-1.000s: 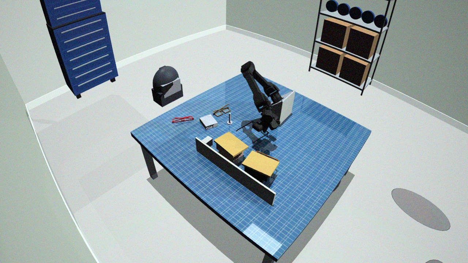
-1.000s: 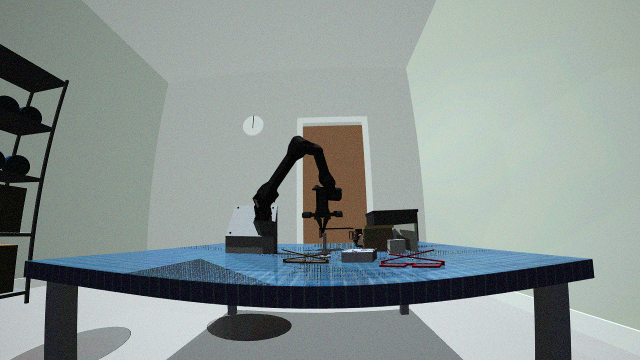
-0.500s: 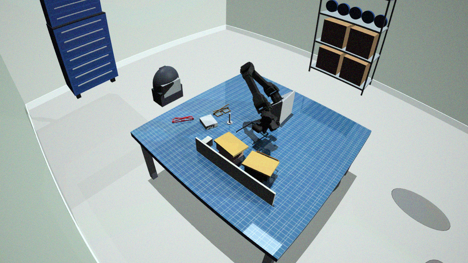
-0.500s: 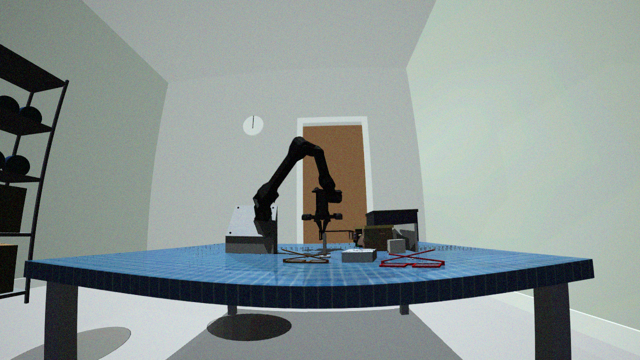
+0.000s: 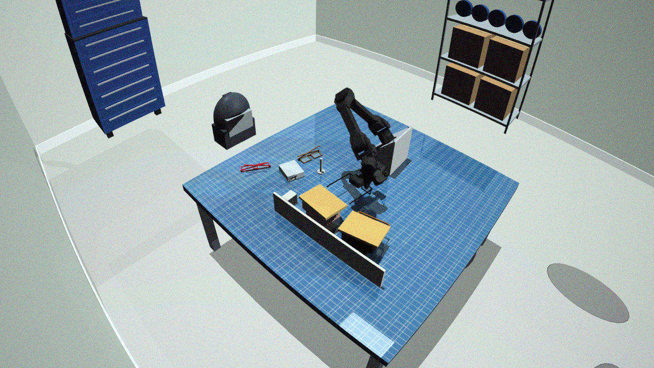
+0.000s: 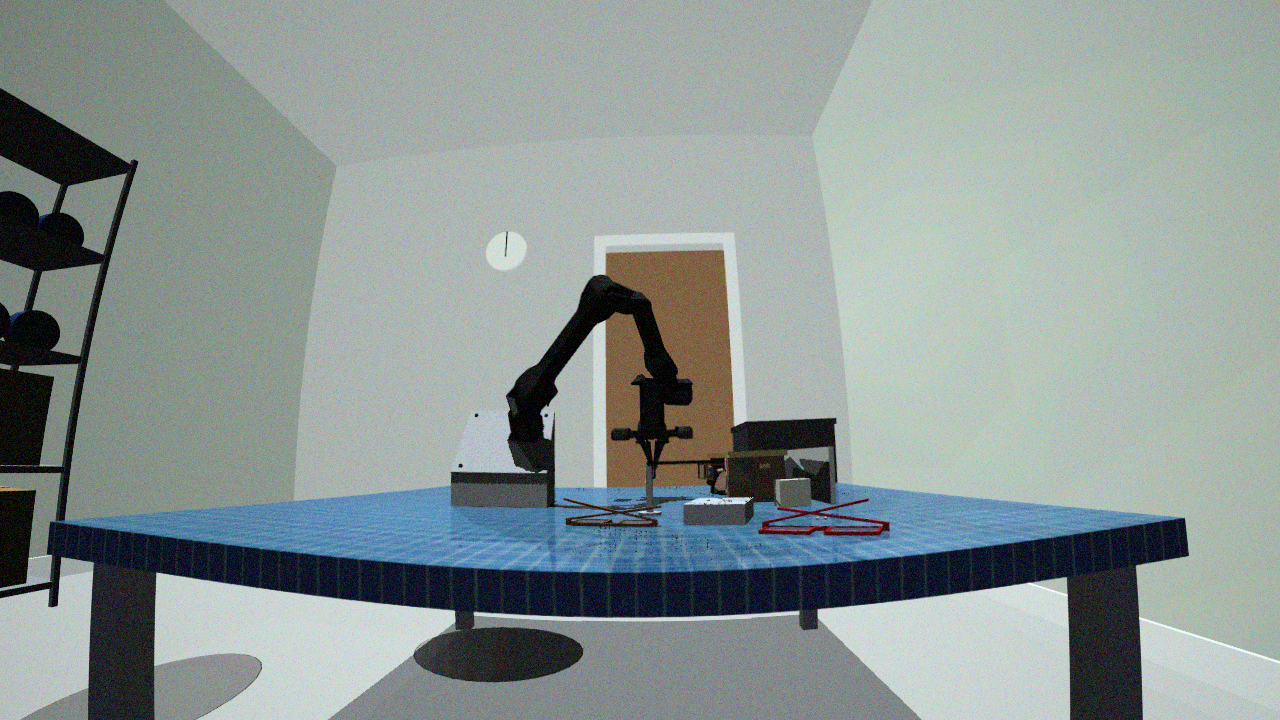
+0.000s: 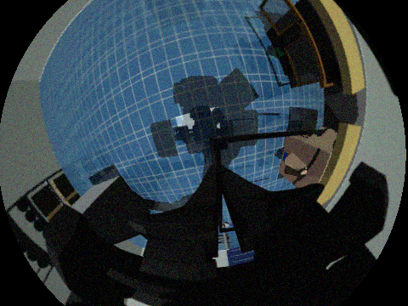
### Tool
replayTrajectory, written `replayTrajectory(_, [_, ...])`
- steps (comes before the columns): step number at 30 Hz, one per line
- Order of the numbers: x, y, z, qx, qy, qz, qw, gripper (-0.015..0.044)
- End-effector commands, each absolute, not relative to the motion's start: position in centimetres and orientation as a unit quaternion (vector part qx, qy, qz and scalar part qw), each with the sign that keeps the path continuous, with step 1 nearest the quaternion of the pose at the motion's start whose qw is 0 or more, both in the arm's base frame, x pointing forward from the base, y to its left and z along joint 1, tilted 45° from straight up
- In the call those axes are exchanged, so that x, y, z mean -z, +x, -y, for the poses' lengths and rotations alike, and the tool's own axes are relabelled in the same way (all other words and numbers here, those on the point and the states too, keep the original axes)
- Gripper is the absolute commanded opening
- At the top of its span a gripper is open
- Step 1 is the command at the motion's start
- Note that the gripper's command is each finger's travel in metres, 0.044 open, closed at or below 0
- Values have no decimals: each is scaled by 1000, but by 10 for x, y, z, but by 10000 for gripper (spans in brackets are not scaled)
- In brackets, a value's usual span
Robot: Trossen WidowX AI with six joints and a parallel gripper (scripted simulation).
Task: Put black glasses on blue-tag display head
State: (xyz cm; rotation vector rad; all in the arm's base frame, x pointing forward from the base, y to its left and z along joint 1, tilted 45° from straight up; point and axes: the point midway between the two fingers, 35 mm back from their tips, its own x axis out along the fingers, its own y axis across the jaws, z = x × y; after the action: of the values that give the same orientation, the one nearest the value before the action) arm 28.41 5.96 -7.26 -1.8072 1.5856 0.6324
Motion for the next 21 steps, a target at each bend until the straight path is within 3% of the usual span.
replayTrajectory(1, [72,290,-59,-241,-689,-604,319,0])
replayTrajectory(21, [67,320,-61,-239,-690,-605,318,0])
